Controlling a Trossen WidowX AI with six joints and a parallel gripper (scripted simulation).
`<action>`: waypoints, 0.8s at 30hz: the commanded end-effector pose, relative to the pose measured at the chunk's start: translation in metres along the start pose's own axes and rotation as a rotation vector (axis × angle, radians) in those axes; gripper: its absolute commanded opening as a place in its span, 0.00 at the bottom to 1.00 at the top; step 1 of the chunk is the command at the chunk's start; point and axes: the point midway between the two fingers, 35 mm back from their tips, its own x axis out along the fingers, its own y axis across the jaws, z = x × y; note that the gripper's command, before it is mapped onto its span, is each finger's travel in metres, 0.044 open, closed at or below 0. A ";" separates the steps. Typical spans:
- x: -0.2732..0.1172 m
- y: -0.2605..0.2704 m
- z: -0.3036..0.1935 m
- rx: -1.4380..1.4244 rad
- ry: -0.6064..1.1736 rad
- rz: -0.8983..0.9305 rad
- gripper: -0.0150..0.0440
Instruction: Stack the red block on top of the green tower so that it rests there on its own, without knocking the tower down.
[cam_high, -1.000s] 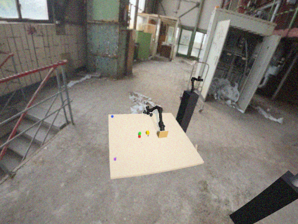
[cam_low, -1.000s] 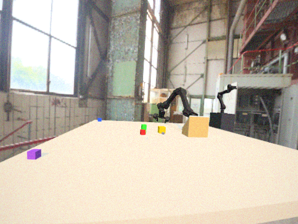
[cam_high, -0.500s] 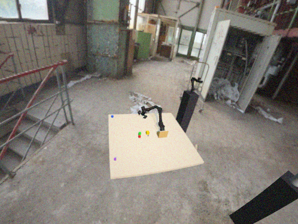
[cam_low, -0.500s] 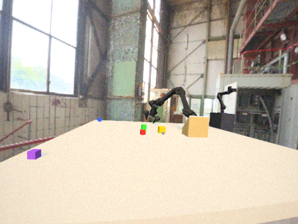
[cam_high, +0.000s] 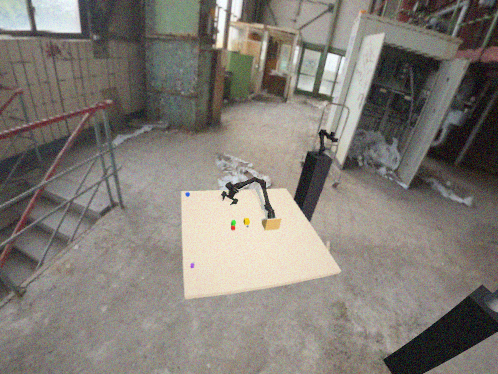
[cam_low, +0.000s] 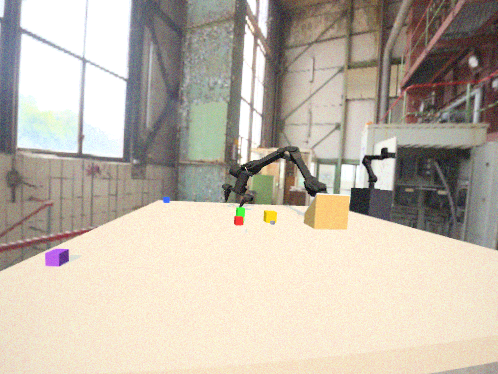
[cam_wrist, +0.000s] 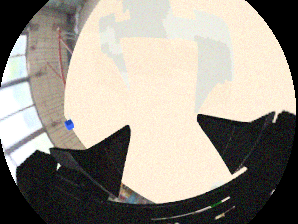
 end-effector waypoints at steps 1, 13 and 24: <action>-0.004 0.000 -0.042 -0.041 0.057 -0.027 1.00; -0.038 -0.025 -0.185 -0.241 0.202 -0.163 1.00; -0.094 -0.075 -0.287 -0.502 0.265 -0.247 1.00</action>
